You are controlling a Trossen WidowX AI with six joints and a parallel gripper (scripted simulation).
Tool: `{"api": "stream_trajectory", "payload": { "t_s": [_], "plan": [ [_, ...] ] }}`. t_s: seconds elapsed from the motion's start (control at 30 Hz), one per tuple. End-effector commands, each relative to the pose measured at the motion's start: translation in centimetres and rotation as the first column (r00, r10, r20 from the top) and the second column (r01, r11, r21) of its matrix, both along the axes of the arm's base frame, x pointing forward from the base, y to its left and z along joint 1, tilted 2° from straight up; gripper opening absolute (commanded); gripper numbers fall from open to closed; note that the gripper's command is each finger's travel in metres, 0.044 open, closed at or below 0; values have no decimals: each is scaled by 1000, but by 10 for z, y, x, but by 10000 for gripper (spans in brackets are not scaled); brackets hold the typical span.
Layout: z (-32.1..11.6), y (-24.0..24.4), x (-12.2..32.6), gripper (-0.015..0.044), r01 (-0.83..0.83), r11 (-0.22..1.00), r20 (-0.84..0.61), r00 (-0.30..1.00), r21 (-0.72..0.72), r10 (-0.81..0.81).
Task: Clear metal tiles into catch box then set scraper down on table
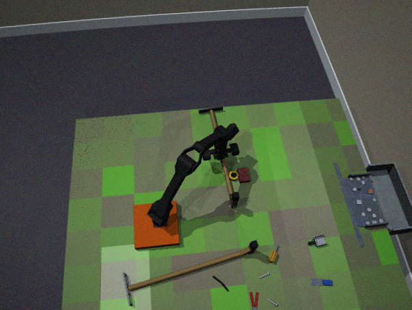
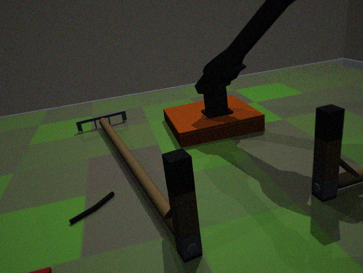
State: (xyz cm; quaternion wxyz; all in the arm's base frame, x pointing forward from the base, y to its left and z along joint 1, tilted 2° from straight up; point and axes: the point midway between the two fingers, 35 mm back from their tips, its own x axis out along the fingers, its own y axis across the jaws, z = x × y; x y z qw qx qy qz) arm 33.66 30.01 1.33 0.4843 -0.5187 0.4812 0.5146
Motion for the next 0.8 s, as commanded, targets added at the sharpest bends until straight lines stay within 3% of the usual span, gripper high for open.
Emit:
{"api": "stream_trajectory", "payload": {
  "t_s": [0.0,0.77],
  "plan": [
    [1,0,7,0,-2,1000,8,1000,5,2],
    [1,1,30,0,-2,1000,10,1000,5,2]
  ]
}}
